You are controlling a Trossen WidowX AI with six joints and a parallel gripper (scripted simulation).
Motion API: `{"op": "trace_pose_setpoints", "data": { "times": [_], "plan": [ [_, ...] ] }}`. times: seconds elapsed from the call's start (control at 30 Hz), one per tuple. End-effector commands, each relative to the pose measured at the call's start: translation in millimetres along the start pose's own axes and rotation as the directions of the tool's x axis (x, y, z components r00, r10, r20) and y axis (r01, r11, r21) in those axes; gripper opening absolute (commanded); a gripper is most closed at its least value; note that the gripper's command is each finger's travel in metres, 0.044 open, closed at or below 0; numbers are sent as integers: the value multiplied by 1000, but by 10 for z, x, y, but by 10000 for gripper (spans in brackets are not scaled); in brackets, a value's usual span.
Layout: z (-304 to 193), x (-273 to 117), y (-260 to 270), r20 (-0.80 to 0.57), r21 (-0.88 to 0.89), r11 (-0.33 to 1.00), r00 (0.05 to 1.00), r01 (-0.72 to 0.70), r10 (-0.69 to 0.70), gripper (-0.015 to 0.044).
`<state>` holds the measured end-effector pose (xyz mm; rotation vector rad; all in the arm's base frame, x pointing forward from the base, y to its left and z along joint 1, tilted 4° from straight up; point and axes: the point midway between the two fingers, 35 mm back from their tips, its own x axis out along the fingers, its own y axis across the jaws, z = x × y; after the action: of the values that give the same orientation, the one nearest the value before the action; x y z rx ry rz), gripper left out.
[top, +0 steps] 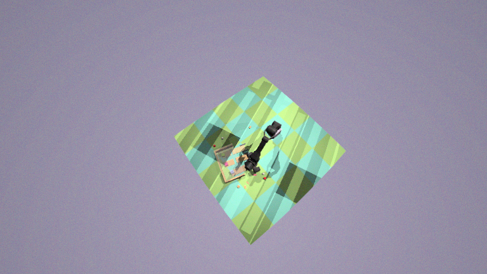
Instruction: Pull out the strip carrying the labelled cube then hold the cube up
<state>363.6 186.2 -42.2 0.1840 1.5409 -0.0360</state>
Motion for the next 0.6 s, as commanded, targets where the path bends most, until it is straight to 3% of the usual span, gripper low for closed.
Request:
{"op": "trace_pose_setpoints", "data": {
  "times": [0.0,0.57],
  "plan": [
    [-143,46,-8,-22,-4,1000,1000,9,-9,0],
    [-402,48,-10,-25,-4,1000,1000,9,-9,0]
  ]
}}
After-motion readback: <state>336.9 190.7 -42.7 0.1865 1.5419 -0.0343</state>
